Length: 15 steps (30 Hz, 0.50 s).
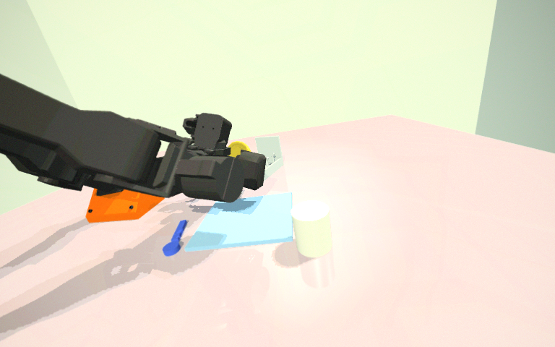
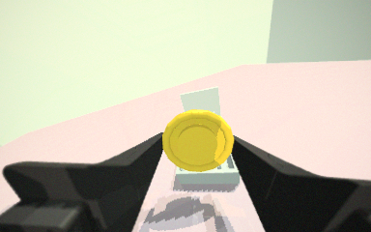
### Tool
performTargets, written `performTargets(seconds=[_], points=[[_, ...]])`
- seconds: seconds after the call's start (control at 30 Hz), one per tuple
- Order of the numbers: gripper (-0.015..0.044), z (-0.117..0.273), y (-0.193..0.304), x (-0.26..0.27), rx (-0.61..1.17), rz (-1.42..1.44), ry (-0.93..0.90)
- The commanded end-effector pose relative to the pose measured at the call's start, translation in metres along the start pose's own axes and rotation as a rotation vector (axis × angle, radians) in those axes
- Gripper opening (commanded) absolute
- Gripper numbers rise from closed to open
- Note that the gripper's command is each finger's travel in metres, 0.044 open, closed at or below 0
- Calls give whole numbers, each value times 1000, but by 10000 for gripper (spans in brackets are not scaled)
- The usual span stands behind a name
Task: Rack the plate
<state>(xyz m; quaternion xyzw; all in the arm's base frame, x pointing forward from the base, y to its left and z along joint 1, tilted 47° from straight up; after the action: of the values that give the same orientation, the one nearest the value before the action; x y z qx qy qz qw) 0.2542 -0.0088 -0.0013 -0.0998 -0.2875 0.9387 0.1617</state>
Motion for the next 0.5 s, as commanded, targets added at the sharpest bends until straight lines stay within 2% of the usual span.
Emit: performTargets(seconds=[0.0, 0.2, 0.47], points=[[0, 4, 3, 2, -44, 88, 42], [0, 10, 7, 3, -95, 230, 119], [0, 11, 7, 3, -97, 234, 121]])
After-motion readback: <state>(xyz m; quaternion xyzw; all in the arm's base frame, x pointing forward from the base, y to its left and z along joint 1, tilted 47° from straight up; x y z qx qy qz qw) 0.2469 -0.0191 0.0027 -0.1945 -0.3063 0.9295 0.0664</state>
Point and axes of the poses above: the point midway between the two fingers, 35 mm back from their tips, its own z axis back along the fingers, its own x axis across the jaws, y = z × x, the point moved 3 cm from there along z, back along the fingers, and after that the axes turned 6 degrees about z, right-handed, at the moved point
